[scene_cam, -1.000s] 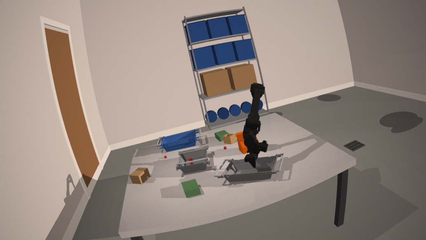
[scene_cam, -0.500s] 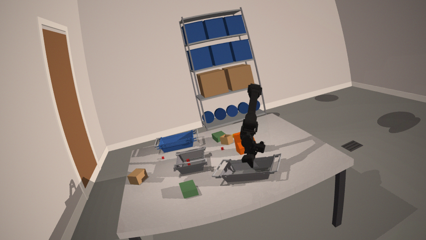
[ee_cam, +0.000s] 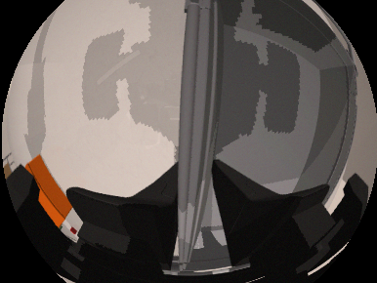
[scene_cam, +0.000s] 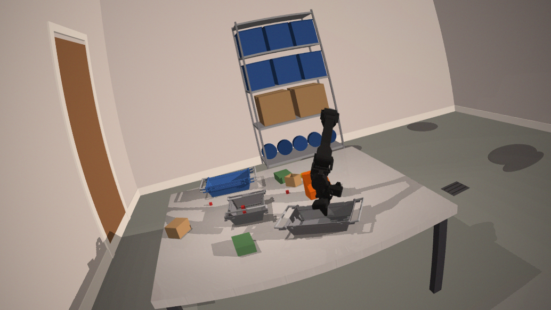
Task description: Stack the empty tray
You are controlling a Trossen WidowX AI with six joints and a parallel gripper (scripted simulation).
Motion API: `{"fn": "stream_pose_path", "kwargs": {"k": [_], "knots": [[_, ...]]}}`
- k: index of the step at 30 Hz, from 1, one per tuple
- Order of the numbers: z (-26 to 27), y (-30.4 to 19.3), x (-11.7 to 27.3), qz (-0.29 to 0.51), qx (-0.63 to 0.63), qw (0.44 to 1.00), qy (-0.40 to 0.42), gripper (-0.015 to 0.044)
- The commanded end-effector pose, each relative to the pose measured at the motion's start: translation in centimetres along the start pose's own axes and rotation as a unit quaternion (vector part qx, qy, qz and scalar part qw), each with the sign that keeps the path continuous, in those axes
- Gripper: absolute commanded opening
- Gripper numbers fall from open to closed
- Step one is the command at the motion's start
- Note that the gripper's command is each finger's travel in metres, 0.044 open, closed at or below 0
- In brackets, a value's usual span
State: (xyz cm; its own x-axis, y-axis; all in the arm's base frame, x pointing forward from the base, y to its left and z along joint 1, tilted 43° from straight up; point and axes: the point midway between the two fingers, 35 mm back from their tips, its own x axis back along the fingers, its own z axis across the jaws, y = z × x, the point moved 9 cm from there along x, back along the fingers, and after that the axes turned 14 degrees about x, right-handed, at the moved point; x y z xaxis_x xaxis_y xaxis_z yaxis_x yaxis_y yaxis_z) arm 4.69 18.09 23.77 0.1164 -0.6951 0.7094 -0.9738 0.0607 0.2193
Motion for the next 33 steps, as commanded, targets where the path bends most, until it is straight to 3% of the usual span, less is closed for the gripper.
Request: {"fn": "stream_pose_path", "kwargs": {"k": [1,14,33], "knots": [[0.0,-0.2,1.1,0.001,0.000,1.000,0.006,0.0000],[0.1,0.0,7.3,0.002,0.000,1.000,0.006,0.0000],[-1.4,0.1,10.0,0.003,0.000,1.000,0.008,0.0000]]}}
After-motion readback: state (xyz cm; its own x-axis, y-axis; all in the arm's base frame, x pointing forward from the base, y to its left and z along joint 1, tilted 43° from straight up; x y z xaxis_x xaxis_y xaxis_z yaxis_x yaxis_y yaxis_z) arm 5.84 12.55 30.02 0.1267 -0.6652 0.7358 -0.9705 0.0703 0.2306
